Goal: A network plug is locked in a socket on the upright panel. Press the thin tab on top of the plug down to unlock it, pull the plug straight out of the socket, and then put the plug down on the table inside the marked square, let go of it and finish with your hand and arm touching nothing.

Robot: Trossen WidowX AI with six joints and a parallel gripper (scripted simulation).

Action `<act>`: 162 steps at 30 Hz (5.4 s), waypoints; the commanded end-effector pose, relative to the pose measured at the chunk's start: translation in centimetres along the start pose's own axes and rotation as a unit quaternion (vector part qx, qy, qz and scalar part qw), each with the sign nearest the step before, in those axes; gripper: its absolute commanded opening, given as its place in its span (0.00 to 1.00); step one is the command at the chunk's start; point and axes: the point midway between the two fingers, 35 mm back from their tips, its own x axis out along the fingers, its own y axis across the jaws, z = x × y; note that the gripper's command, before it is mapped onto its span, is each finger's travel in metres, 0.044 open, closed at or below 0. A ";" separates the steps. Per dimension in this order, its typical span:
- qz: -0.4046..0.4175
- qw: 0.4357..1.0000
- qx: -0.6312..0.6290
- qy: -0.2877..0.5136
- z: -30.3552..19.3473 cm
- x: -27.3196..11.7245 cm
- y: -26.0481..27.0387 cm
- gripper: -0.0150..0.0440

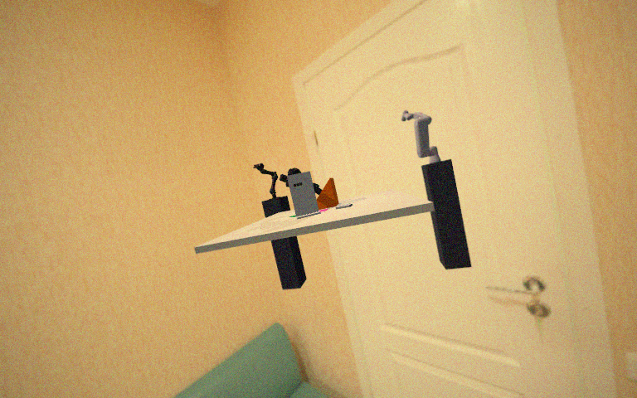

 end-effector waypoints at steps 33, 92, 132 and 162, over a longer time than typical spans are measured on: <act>-0.385 0.919 -0.057 0.070 -9.3 4.4 -14.2 0.25; -0.386 0.918 -0.058 0.069 -9.1 5.3 -20.5 0.25; -0.386 0.918 -0.058 0.069 -8.9 4.3 -19.1 0.52; -0.385 0.918 -0.056 0.071 -8.8 3.6 -15.8 0.52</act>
